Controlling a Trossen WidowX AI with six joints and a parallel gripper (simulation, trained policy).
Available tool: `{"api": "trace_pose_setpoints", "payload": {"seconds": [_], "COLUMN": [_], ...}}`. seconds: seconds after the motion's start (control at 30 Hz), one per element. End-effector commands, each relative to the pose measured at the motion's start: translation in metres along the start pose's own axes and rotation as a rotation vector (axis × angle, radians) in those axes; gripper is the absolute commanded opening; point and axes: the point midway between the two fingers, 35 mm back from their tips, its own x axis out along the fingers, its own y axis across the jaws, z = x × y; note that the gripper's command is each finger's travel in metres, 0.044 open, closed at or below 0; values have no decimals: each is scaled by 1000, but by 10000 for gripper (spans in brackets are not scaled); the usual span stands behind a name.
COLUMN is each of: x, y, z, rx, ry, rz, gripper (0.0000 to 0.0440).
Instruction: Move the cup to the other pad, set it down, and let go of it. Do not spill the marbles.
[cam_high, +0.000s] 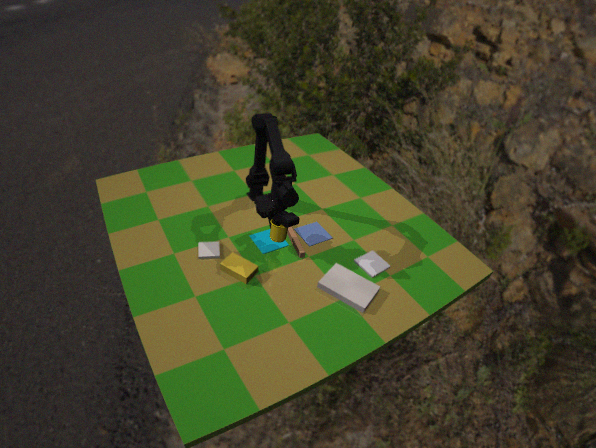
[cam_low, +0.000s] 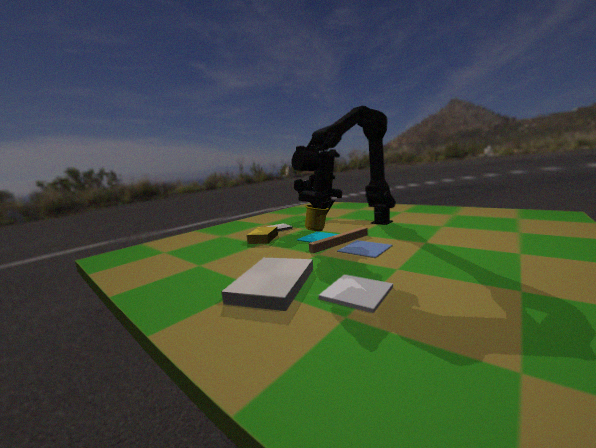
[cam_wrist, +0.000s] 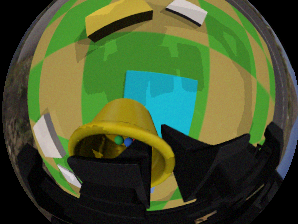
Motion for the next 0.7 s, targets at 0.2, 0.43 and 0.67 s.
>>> {"api": "trace_pose_setpoints", "payload": {"seconds": [0.2, 0.43, 0.67], "x": [17, 27, 21], "y": [-18, -26, -21], "z": [2, 5, 12], "rx": [37, 61, 92], "ry": [0, -12, -22], "rz": [-17, -7, 62], "gripper": [36, 72, 176]}}
